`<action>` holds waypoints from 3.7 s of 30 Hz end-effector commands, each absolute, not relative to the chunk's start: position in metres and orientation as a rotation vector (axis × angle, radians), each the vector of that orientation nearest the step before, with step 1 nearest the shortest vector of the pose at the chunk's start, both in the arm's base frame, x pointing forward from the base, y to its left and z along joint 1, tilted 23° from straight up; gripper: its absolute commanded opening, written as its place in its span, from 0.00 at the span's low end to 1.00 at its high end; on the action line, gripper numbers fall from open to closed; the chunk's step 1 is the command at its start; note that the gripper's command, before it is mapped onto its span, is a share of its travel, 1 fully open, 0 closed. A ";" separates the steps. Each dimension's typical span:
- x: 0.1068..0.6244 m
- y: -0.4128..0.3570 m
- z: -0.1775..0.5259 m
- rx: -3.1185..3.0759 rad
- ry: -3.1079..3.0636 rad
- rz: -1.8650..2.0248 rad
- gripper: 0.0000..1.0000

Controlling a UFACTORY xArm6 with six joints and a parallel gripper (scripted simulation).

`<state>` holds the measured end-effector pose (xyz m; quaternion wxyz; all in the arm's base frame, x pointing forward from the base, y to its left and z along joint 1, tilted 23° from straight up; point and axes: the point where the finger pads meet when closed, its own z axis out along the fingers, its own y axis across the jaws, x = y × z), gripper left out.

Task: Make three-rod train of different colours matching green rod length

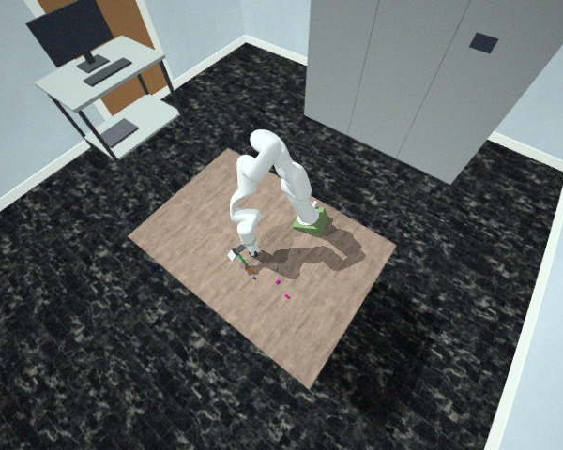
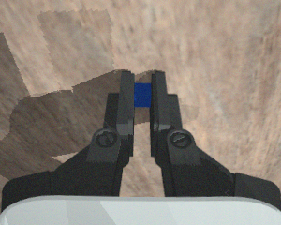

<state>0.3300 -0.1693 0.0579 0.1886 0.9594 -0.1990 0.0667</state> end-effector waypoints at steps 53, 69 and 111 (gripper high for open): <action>0.326 -0.137 0.137 2.698 -0.560 0.192 0.24; 0.326 -0.134 0.142 2.698 -0.560 0.192 1.00; 0.336 -0.102 0.122 2.447 -1.371 0.344 1.00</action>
